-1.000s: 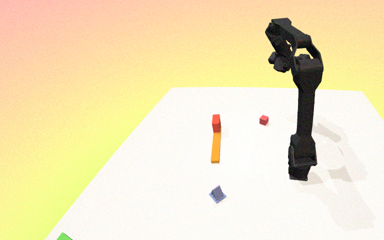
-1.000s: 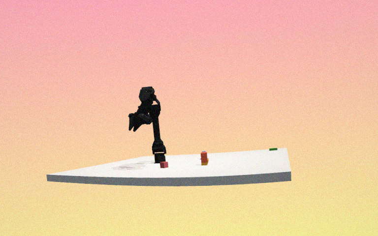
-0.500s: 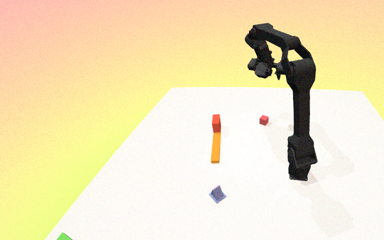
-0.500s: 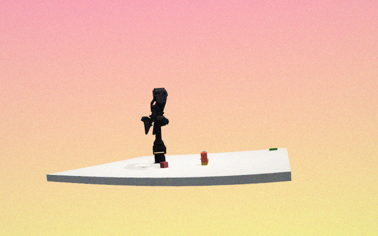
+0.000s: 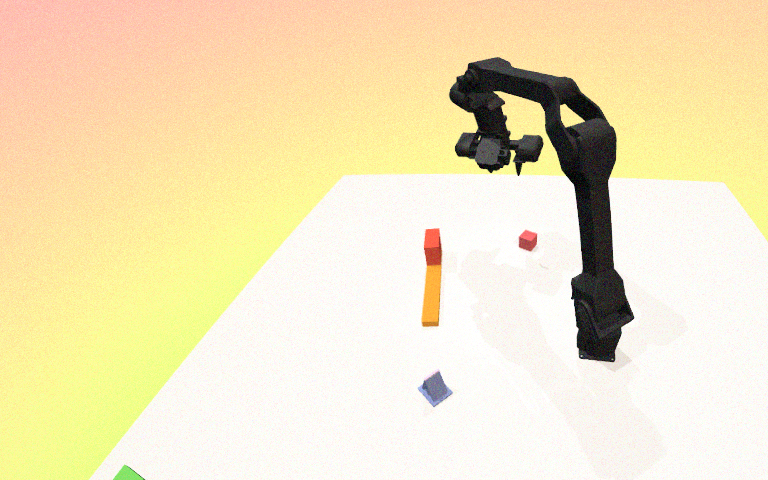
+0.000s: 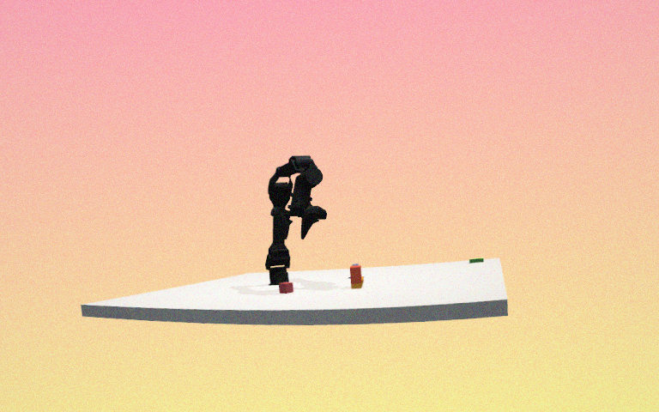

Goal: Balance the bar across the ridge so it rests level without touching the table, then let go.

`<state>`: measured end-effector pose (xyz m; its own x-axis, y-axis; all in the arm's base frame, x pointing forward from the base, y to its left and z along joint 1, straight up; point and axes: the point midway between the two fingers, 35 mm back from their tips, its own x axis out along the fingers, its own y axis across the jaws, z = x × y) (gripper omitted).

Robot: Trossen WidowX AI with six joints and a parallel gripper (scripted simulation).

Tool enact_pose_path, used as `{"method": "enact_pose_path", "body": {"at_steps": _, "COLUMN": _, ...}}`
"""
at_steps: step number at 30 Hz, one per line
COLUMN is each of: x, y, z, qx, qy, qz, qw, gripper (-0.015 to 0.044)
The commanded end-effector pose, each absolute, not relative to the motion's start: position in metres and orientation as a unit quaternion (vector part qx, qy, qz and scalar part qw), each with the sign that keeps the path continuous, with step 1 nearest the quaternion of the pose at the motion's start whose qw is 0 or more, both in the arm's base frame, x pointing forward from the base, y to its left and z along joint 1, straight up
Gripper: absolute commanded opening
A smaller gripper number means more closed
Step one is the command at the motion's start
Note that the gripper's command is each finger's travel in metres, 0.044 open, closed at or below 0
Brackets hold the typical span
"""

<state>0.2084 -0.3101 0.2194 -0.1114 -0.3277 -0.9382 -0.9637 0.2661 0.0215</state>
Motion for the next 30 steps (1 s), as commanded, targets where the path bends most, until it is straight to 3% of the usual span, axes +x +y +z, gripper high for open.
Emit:
{"method": "enact_pose_path", "body": {"at_steps": 1, "x": 0.225, "y": -0.297, "z": 0.216, "qx": -0.502, "qy": 0.64, "qz": 0.368, "qw": 0.45, "gripper": 0.0315}}
{"method": "enact_pose_path", "body": {"at_steps": 30, "x": 0.342, "y": -0.14, "z": 0.18, "qx": -0.563, "qy": 0.453, "qz": 0.525, "qw": 0.449, "gripper": 0.0315}}
